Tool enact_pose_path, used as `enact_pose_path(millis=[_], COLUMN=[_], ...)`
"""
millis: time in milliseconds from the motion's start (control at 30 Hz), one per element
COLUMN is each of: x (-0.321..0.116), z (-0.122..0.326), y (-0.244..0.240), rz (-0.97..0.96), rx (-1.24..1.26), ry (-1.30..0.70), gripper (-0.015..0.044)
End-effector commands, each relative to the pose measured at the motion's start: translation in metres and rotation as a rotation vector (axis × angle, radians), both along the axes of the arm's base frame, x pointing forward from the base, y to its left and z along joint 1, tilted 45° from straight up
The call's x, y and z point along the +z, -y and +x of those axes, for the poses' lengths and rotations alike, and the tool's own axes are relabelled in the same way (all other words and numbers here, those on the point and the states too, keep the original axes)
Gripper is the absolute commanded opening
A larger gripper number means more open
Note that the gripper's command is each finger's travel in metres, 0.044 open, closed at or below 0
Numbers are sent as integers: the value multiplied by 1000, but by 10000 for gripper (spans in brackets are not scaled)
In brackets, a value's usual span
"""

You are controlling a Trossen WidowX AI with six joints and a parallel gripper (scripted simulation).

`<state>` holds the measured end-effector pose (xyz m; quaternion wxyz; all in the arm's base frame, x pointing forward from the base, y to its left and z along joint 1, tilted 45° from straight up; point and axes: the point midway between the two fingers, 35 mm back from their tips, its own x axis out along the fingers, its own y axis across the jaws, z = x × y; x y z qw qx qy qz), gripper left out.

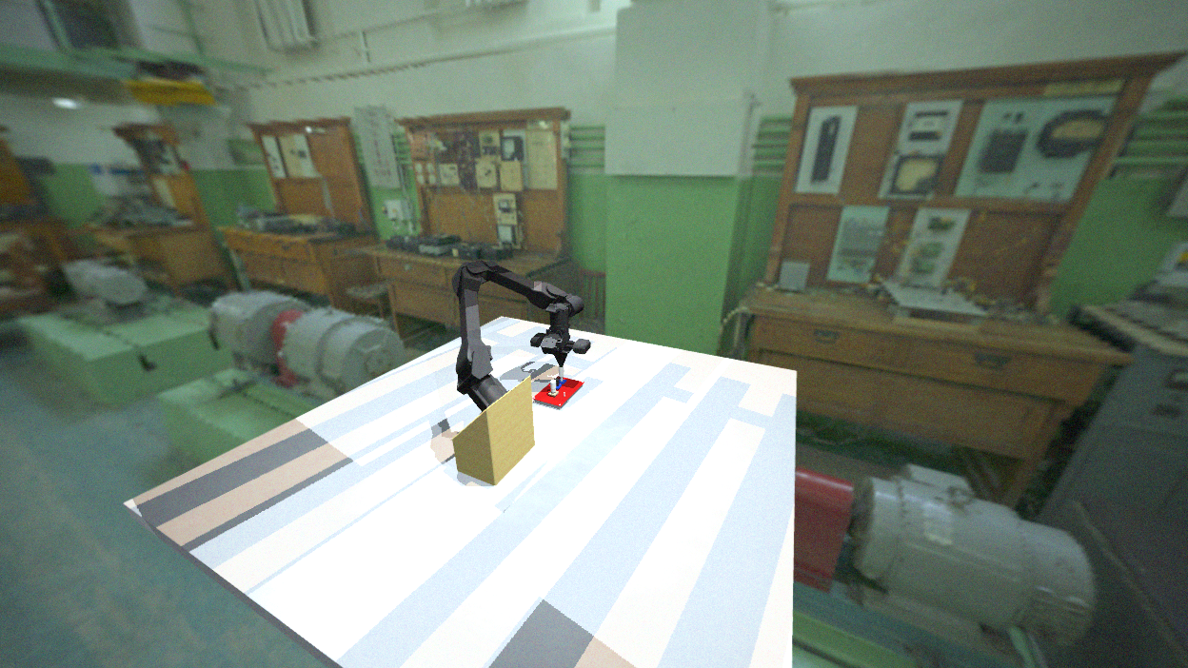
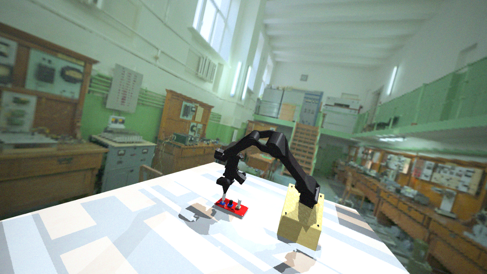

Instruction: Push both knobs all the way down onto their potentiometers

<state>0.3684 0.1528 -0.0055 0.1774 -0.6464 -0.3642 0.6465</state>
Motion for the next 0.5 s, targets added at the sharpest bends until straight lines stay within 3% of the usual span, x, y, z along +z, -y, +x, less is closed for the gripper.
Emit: enact_pose_path(millis=[0, 467], x=[-11, -13], z=[-1, -2], y=[-16, -18], rz=[0, 0], rx=[30, 30], ry=[8, 8], gripper=[0, 0])
